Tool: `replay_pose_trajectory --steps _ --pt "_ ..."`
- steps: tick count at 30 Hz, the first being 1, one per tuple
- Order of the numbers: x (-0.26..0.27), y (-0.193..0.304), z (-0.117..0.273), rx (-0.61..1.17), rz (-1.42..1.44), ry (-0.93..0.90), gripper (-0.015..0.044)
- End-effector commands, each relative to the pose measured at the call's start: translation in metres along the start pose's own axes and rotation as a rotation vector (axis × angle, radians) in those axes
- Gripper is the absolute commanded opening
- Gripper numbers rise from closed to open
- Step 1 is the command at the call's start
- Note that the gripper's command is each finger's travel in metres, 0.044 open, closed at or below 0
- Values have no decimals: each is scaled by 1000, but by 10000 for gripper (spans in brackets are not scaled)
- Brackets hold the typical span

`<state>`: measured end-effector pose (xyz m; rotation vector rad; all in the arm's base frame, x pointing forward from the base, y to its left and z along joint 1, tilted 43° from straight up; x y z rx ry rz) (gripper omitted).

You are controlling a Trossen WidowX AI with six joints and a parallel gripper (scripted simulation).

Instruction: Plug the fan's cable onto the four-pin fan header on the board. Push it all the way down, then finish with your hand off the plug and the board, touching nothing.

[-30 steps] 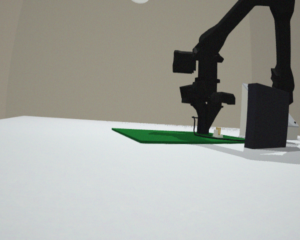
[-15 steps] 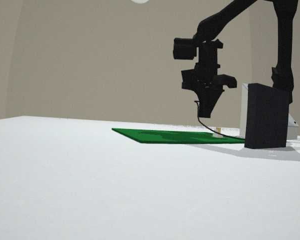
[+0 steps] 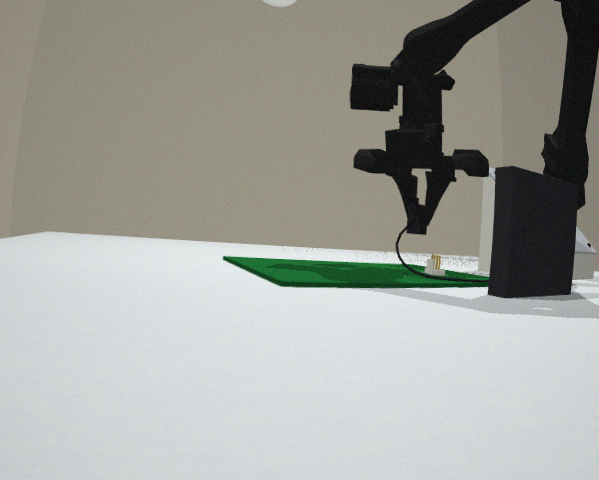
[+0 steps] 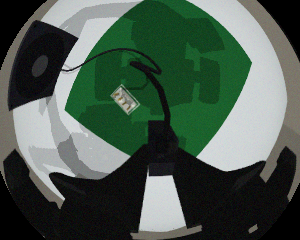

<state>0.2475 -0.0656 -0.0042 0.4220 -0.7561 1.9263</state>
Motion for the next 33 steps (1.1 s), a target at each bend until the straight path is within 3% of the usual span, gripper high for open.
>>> replay_pose_trajectory --steps 1,17,33 --pt "9 -10 2 -9 171 2 0" --pt "39 -34 0 -13 719 -2 0" --pt "38 -33 2 -14 752 -2 0"
Point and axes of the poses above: the point midway between the two fingers, 35 mm back from their tips, its own z axis back along the fingers, its own x axis across the jaws, y = z × x, the point moved 3 cm from there along z, back along the fingers
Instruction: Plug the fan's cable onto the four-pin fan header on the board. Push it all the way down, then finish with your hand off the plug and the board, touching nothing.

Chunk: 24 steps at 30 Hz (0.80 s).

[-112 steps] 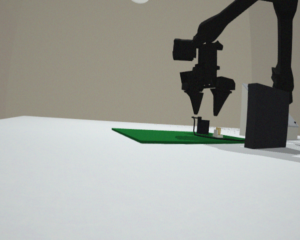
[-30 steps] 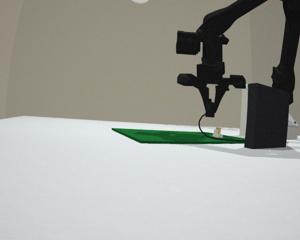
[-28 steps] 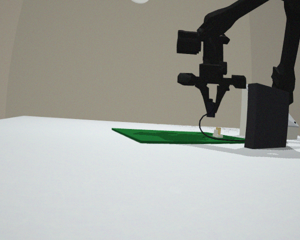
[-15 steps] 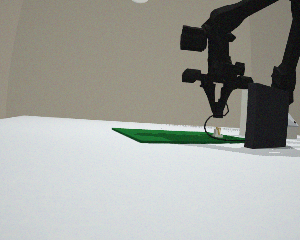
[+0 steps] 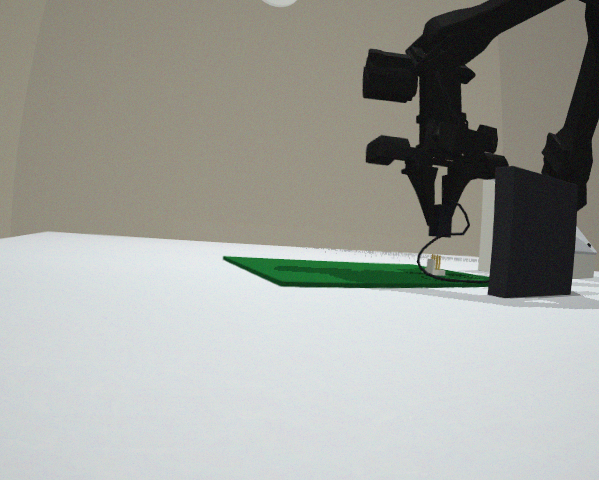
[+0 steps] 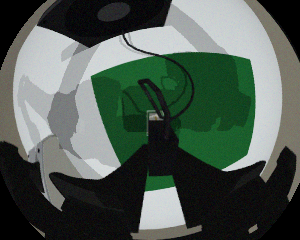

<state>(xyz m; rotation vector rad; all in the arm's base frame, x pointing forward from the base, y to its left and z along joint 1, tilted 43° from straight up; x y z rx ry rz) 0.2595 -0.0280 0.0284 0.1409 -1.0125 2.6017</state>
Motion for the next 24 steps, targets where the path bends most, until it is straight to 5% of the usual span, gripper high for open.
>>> replay_pose_trajectory --steps 1,24 --pt "-1 3 3 -6 13 5 0" --pt "0 6 -19 -7 2 4 0"
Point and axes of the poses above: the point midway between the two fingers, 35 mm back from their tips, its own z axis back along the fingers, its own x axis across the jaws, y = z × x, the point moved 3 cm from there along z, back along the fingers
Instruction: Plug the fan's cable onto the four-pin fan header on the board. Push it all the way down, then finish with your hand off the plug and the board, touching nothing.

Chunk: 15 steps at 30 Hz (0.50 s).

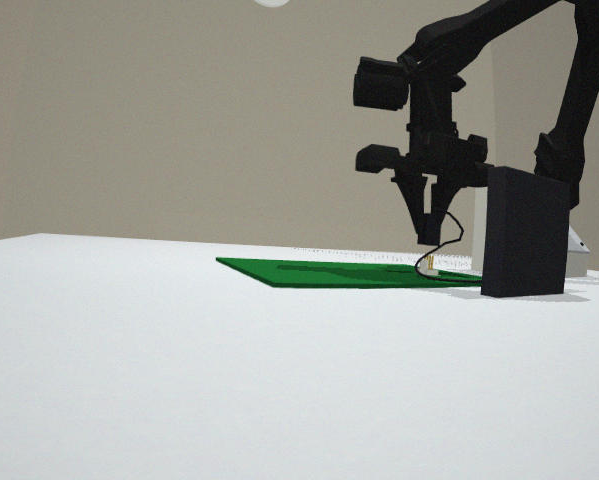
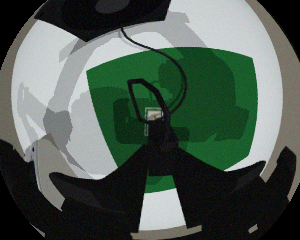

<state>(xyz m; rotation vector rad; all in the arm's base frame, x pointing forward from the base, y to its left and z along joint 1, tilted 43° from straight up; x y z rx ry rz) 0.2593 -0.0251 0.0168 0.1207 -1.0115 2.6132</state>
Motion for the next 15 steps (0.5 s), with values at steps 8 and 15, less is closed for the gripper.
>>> replay_pose_trajectory --steps 8,15 --pt "2 0 -9 -8 -12 -6 0" --pt "1 -1 -9 -8 -16 -6 0"
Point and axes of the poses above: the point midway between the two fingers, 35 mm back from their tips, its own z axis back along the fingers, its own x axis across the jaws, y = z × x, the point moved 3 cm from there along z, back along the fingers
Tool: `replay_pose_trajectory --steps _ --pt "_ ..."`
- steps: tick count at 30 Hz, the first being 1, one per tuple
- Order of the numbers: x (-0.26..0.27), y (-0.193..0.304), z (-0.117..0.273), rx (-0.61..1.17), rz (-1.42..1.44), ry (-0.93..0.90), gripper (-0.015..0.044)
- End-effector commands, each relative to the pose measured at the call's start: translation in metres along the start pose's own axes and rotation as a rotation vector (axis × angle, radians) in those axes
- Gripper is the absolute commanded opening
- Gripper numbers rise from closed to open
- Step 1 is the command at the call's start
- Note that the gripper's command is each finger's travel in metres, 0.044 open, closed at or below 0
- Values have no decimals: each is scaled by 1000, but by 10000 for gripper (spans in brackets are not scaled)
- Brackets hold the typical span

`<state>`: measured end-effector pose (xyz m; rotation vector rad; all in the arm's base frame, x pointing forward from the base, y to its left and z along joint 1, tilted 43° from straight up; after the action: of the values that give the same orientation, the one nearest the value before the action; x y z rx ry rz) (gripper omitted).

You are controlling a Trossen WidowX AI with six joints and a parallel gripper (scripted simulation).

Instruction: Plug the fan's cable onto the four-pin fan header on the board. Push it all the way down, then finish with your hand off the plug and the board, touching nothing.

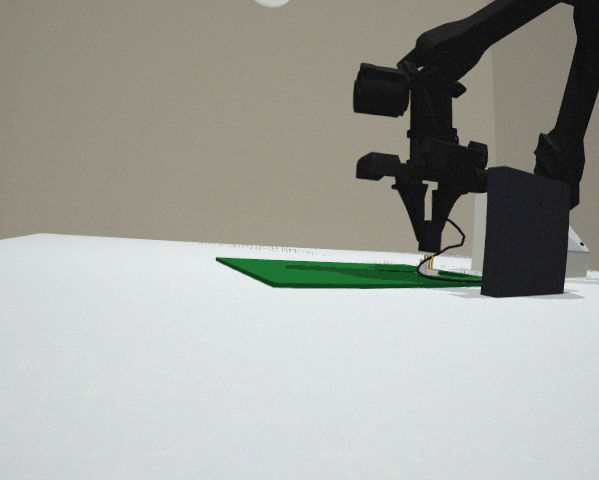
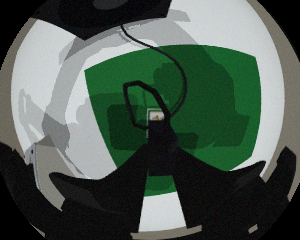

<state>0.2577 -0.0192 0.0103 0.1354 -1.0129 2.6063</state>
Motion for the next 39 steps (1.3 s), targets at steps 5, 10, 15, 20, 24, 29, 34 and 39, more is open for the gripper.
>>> replay_pose_trajectory --steps 5,10,15,20,24,29,34,39 --pt "-1 -3 0 -7 -7 2 0" --pt "-2 -4 0 -7 -6 2 0" --pt "-2 -4 0 -7 -6 2 0" --pt "-1 -3 0 -7 -7 2 0" --pt "-1 -2 0 -7 -7 2 0" --pt "-1 -2 0 -7 -7 2 0" --pt "-1 -2 -1 -7 -7 2 0" --pt "-1 -2 -2 -7 -6 2 0"
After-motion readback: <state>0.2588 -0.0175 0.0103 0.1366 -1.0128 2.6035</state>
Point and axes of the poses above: the point midway between the two fingers, 35 mm back from their tips, its own z axis back along the fingers, its own x axis across the jaws, y = z × x, the point moved 3 cm from there along z, back along the fingers
